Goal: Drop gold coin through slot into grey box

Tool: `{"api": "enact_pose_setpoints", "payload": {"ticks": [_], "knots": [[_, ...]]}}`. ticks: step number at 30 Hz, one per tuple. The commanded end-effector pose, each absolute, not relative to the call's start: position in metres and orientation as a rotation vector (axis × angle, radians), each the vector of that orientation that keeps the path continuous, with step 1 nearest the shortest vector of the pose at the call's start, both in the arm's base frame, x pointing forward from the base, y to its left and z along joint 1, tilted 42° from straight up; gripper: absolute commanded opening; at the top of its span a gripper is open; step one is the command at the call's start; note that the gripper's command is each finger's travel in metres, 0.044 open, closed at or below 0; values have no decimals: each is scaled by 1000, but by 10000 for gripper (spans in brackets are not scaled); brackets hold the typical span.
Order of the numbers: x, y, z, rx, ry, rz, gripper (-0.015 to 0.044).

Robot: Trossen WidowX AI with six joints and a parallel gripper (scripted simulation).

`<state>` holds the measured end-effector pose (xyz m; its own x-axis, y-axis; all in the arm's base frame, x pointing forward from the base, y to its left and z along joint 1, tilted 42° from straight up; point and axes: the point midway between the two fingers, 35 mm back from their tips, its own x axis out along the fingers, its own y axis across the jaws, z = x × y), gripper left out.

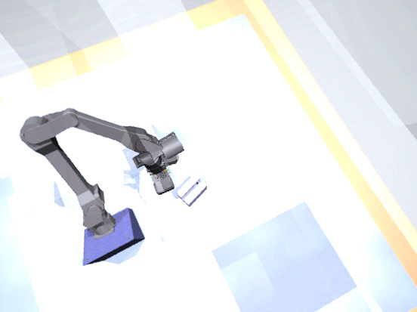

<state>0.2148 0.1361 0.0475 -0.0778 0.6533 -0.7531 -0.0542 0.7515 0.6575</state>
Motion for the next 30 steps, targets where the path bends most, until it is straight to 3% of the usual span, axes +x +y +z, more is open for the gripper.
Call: {"api": "enact_pose_setpoints", "payload": {"ticks": [1, 7, 13, 30], "knots": [[212, 142, 42, 512, 1557, 628, 161], [210, 146, 37, 513, 1557, 630, 161], [210, 146, 37, 513, 1557, 630, 3], [214, 139, 44, 510, 1557, 627, 0]]}}
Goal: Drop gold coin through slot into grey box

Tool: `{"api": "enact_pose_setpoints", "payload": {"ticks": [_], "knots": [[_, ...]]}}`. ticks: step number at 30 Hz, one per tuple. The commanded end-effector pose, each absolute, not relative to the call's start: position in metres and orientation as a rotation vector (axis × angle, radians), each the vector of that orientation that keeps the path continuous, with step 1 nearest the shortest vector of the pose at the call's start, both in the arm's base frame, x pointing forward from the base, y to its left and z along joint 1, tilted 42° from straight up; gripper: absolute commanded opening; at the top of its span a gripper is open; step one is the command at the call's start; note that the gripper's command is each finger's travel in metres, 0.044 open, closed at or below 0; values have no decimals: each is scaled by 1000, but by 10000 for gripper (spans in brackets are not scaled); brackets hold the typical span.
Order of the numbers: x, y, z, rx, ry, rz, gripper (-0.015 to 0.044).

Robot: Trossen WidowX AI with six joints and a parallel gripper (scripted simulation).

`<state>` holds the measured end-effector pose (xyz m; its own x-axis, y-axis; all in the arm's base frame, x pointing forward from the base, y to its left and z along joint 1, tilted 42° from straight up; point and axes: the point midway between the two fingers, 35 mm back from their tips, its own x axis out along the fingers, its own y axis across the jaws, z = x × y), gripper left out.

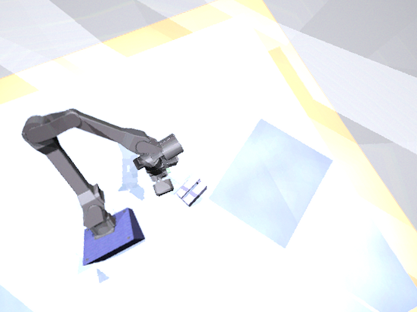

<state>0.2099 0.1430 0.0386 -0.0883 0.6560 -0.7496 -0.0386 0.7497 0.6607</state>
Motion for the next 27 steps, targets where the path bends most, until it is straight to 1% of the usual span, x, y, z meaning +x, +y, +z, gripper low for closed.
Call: {"api": "enact_pose_setpoints", "payload": {"ticks": [1, 27], "knots": [[214, 137, 46, 510, 1557, 626, 0], [220, 94, 94, 507, 1558, 623, 0]]}}
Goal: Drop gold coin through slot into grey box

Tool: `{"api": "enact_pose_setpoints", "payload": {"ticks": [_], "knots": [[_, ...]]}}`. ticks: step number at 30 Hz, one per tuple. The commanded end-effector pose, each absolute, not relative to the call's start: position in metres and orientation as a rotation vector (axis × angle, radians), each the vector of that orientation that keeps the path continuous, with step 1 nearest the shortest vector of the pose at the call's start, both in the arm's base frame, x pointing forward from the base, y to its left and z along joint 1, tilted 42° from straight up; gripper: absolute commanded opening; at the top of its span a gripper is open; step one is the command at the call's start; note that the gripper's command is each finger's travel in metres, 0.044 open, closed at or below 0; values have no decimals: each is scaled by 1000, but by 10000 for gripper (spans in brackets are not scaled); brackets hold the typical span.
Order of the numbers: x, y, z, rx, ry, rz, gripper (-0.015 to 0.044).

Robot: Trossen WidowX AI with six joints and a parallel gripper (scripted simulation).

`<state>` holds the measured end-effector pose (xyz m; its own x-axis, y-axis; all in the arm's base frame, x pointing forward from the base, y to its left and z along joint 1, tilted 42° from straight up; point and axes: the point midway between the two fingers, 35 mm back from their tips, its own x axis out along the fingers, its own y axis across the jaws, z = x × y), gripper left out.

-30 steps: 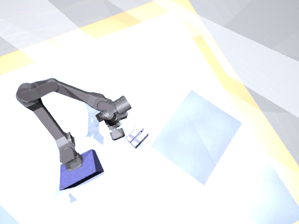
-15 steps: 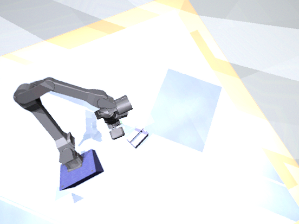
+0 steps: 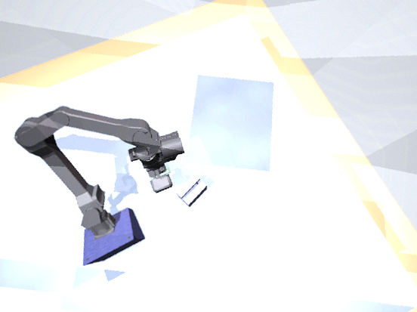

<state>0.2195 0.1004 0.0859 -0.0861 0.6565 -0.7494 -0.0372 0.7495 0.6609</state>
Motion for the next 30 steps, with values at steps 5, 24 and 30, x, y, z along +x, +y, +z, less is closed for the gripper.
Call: {"api": "enact_pose_setpoints", "payload": {"ticks": [5, 24, 30], "knots": [[219, 87, 103, 509, 1558, 625, 0], [213, 88, 114, 204, 1383, 916, 0], [214, 88, 114, 204, 1383, 916, 0]]}}
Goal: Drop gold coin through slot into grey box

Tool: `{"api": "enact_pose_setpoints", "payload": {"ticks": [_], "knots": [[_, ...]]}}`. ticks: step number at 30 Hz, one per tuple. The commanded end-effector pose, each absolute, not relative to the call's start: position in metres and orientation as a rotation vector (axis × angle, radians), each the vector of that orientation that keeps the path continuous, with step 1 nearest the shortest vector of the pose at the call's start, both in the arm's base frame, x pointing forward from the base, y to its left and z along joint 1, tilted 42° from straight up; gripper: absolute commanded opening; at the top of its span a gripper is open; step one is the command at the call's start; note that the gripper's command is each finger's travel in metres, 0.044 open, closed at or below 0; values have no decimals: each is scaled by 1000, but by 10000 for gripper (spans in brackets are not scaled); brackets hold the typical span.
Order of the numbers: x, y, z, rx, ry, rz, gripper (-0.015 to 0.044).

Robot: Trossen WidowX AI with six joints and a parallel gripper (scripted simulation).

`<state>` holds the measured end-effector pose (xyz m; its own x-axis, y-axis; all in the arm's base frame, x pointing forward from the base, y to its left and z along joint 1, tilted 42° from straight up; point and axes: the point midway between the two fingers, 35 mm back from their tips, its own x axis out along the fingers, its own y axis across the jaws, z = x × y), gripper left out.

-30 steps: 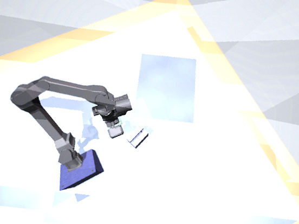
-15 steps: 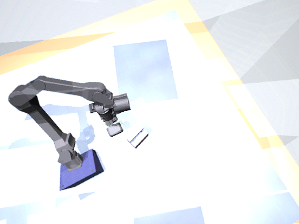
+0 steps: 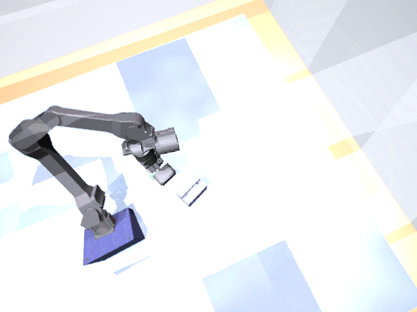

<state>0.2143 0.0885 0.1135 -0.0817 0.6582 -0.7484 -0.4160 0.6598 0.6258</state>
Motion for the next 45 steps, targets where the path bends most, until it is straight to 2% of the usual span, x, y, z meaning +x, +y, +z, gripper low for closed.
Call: {"api": "enact_pose_setpoints", "payload": {"ticks": [1, 45], "knots": [[215, 88, 113, 204, 1383, 916, 0], [287, 31, 60, 196, 1382, 909, 0]]}}
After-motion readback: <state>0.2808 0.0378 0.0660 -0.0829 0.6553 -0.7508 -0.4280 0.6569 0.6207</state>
